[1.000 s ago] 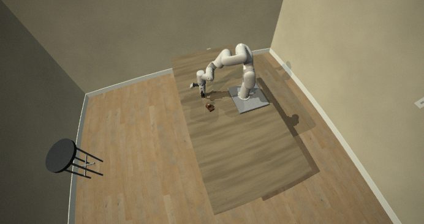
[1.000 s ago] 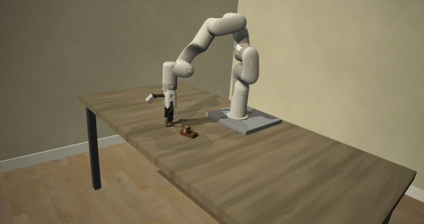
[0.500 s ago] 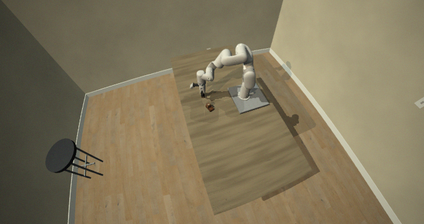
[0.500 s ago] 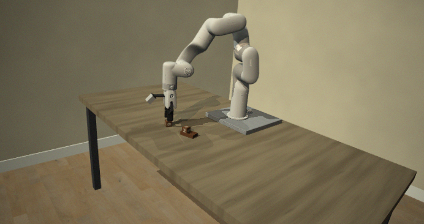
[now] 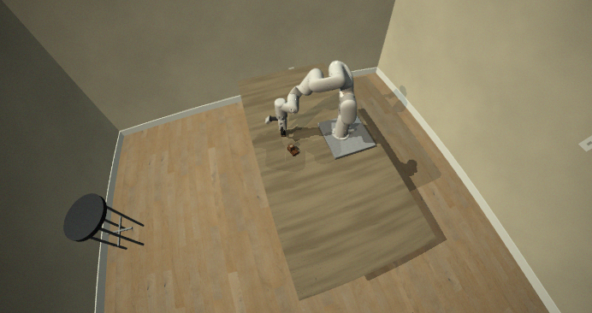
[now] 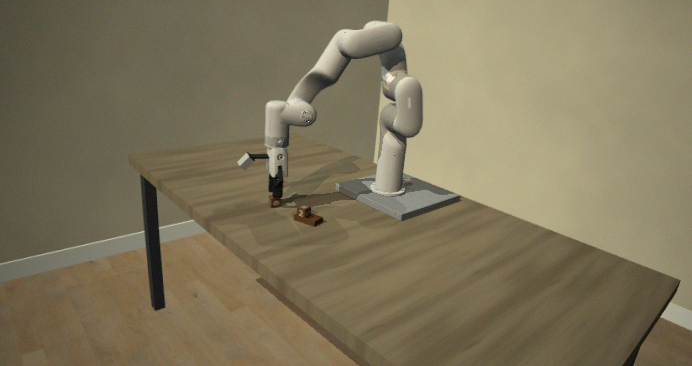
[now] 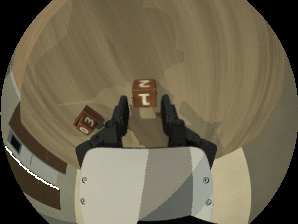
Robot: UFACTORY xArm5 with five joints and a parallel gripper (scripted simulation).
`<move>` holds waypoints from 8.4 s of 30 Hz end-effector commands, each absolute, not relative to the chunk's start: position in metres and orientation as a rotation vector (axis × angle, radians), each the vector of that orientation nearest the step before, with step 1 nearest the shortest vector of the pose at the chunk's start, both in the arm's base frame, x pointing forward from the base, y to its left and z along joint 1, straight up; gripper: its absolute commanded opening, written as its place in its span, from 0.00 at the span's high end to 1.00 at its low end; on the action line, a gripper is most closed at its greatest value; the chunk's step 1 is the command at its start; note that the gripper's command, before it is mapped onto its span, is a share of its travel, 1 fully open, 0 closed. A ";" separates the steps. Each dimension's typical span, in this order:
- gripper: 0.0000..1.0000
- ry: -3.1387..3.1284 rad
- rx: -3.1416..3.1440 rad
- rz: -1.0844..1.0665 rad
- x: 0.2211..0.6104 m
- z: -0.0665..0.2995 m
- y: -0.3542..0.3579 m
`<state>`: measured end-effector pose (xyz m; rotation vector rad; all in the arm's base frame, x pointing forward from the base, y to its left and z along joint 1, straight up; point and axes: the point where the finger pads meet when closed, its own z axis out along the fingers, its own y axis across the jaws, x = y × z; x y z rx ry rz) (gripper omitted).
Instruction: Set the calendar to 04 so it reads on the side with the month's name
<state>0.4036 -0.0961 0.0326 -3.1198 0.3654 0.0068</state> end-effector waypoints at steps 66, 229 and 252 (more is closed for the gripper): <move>0.51 0.365 -3.120 0.001 0.405 0.034 -0.096; 0.51 0.358 -3.017 -1.047 0.394 0.076 -0.091; 0.51 0.349 -2.933 -1.310 0.391 0.075 -0.091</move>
